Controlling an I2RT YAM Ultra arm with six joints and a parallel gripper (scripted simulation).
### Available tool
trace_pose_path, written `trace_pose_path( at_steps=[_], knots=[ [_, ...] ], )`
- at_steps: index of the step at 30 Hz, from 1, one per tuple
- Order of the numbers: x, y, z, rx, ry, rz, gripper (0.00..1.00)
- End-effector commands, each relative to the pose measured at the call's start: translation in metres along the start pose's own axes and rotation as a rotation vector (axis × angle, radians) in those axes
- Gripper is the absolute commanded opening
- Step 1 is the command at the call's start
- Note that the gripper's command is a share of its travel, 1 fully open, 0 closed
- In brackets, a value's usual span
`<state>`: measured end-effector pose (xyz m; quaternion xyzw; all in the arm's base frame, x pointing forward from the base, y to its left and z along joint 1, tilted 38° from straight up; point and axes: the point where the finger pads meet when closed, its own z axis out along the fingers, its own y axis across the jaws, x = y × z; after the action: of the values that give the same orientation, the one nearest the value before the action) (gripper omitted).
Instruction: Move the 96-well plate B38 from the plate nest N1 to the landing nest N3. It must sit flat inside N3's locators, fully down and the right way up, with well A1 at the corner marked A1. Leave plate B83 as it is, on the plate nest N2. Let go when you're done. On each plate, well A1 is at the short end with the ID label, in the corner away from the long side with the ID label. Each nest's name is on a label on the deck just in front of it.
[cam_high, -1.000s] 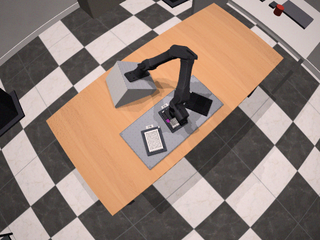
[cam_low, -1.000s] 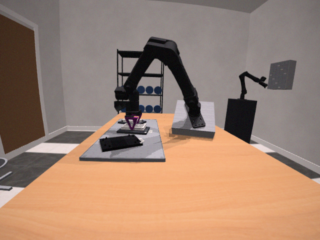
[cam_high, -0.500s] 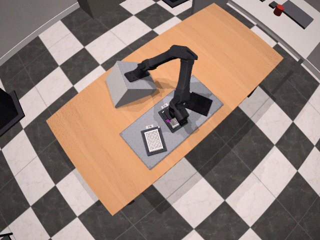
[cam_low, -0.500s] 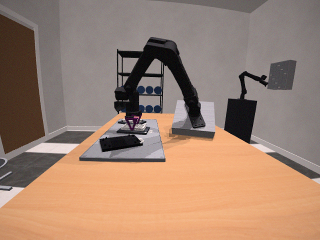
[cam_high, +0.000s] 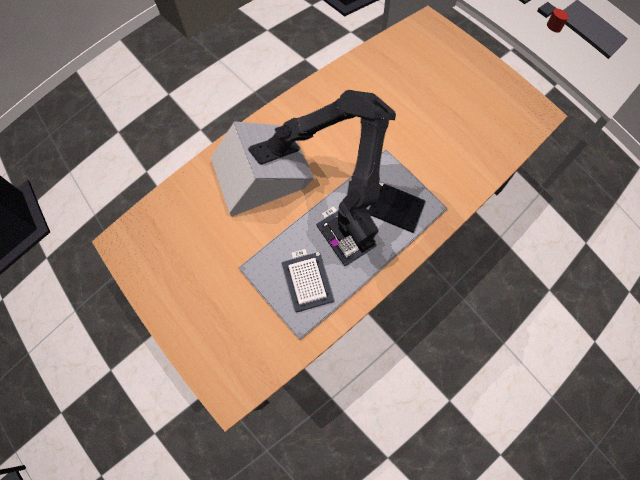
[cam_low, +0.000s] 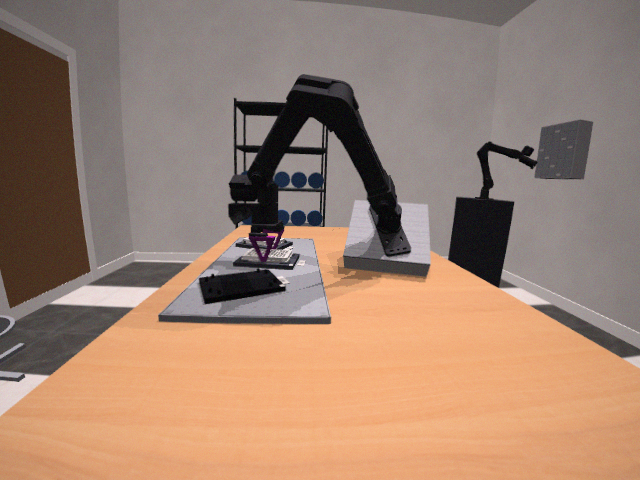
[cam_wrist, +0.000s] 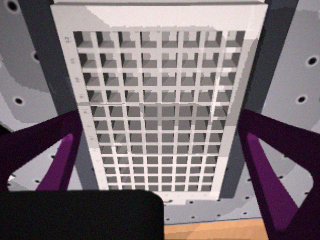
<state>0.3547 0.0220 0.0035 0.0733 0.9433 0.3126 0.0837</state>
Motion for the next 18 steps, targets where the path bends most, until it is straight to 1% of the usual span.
trace_pose_path(
  at_steps=[1,17,18],
  knots=[
    [-0.0024,-0.0004,-0.0025,0.002,-0.01,-0.001,1.0],
    [-0.0024,-0.0004,-0.0025,0.002,-0.01,-0.001,1.0],
    [-0.0023,-0.0004,-0.0051,0.002,-0.01,-0.001,1.0]
  ],
)
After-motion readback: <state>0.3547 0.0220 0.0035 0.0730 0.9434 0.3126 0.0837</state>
